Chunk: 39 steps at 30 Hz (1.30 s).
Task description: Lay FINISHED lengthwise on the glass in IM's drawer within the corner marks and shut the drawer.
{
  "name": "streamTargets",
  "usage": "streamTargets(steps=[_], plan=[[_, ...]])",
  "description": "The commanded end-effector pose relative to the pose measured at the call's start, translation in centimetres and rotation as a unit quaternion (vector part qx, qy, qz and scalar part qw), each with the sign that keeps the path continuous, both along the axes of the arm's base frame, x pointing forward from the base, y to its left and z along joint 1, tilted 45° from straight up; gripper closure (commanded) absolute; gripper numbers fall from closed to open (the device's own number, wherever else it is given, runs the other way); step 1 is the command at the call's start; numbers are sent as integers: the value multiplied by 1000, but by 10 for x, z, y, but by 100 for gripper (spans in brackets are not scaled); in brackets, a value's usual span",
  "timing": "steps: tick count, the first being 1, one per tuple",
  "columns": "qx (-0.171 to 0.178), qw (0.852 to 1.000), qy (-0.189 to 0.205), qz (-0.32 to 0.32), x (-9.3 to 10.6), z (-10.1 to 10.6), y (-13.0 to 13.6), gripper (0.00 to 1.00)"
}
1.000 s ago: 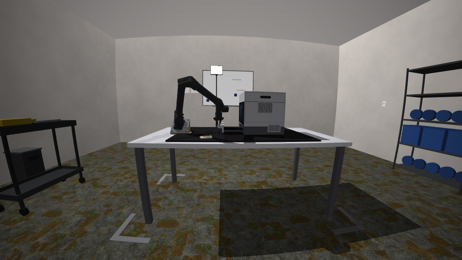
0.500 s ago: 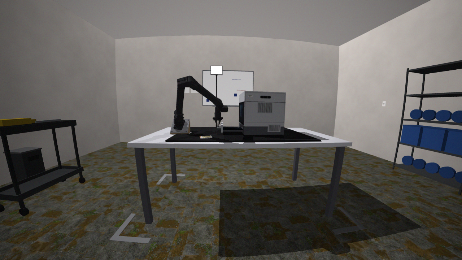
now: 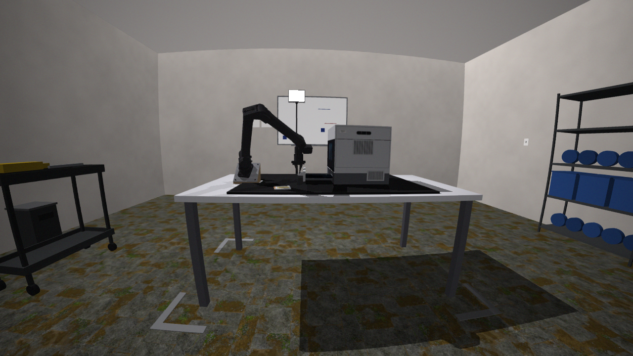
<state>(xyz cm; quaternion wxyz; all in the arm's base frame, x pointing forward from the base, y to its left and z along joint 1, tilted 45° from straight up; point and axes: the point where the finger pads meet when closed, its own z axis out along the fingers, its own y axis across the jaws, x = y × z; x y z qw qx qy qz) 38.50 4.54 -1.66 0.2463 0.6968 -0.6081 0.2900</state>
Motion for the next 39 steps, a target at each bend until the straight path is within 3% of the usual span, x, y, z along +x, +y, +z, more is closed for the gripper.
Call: streamTargets(steps=[1,25,27,30,31,39], plan=[[1,1000,-6,-3,-3,1,0,93],[-2,1000,2,-5,-3,-2,-3,93],[2,1000,-7,-7,15,2,1,93],[3,1000,-8,1,9,3,4,93],[3,1000,-8,1,9,3,4,69],[3,1000,-8,1,9,3,4,69]])
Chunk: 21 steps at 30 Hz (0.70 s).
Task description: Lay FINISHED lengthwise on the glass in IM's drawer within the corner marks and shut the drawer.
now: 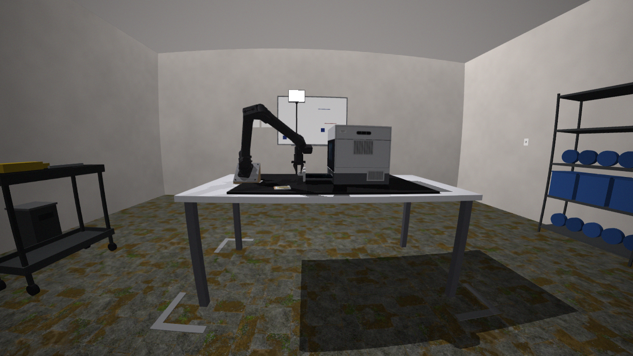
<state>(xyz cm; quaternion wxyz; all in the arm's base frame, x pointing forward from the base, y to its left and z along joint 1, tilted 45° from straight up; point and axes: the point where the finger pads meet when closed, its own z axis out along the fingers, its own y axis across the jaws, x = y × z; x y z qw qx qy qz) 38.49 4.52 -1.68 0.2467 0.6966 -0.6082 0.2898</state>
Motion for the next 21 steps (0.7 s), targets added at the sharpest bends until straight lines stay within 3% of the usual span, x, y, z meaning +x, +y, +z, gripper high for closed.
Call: streamTargets(steps=[1,10,15,21], plan=[[4,1000,-9,1,9,4,5,69],[3,1000,-9,-3,14,3,7,69],[11,1000,-23,6,16,20,22,69],[11,1000,-23,6,15,24,26,69]])
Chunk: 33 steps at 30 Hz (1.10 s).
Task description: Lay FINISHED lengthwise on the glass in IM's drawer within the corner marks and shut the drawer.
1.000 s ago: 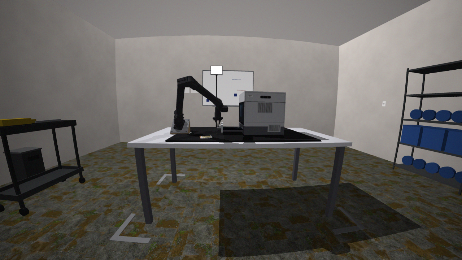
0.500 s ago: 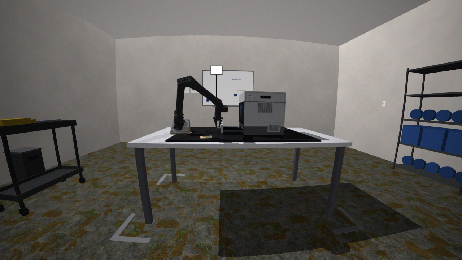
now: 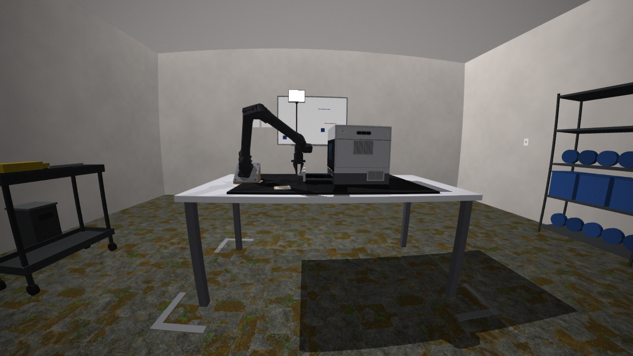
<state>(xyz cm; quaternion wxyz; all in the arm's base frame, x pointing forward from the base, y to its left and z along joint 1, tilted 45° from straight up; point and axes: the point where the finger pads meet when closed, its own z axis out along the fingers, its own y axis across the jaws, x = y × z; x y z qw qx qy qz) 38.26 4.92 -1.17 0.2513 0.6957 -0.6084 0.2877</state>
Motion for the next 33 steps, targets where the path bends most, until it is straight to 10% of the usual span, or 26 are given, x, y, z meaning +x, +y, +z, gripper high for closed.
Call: streamTargets(steps=[1,33], plan=[[13,1000,-27,8,17,19,23,69],[13,1000,-24,8,12,44,49,69]])
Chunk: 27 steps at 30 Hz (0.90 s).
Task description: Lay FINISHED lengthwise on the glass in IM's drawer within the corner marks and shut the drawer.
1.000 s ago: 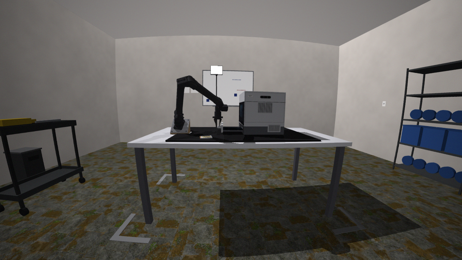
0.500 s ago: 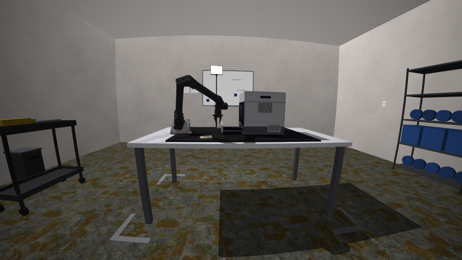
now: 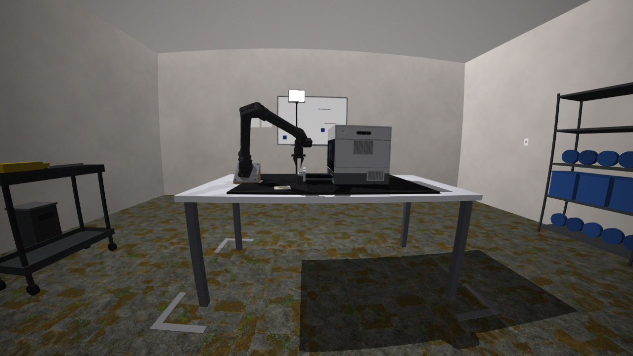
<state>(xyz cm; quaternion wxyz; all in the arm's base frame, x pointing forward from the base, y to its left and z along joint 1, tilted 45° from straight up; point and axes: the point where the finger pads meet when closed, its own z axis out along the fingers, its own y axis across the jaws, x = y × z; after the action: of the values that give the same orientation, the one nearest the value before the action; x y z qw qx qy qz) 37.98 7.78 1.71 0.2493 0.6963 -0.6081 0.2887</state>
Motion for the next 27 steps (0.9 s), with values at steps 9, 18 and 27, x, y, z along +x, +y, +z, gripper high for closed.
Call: streamTargets(steps=[9,18,27], plan=[[15,1000,-26,7,14,27,30,69],[12,1000,-21,6,12,27,33,69],[24,995,-78,-53,-7,46,43,0]])
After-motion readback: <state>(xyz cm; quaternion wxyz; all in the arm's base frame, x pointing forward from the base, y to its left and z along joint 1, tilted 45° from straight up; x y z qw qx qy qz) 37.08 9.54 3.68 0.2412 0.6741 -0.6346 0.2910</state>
